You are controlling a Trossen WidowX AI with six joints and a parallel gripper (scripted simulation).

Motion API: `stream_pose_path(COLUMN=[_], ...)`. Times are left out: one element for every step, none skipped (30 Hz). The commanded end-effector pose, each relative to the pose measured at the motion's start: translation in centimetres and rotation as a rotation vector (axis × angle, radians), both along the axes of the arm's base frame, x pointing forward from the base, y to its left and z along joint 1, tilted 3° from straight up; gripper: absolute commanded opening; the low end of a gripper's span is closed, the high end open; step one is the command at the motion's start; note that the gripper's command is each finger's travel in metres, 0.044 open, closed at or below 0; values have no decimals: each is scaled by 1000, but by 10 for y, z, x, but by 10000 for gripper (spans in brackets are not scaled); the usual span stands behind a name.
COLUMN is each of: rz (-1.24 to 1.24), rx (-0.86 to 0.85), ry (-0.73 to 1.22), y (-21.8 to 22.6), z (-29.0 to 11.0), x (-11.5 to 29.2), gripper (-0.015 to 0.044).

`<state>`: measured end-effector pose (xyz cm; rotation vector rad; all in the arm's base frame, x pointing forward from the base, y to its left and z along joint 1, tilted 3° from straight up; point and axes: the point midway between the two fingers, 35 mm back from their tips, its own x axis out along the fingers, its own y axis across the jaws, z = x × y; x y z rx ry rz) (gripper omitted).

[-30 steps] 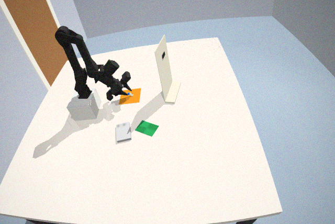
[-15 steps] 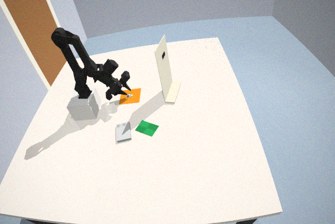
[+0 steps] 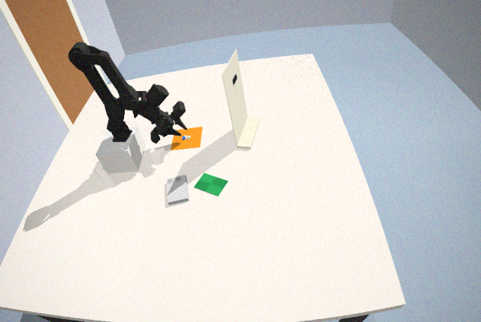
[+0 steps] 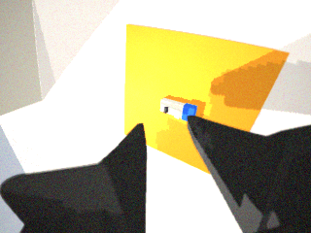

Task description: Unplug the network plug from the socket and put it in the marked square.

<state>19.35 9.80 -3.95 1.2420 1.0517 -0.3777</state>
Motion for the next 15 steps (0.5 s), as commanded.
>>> stream_pose_path(rz=[5, 5, 5, 5, 5, 5, 5, 5, 5, 5, 5, 4, 4, 4, 4], rx=[3, 3, 3, 3, 3, 3, 3, 3, 3, 3, 3, 3, 3, 3, 3], ry=[-6, -6, -6, -6, -6, -6, -6, -5, -5, -5, -5, -5, -5, -5, -5], y=[0, 0, 0, 0, 0, -1, -1, -1, -1, -1, -1, -1, -2, -2, -1], z=[3, 3, 3, 4, 4, 4, 4, 5, 5, 5, 6, 6, 6, 6, 7], x=[0, -1, -1, -1, -1, -1, -2, -2, -2, -2, -3, -3, -3, -3, -3], gripper=[156, 156, 156, 156, 156, 156, 156, 156, 156, 156, 156, 156, 156, 156, 156])
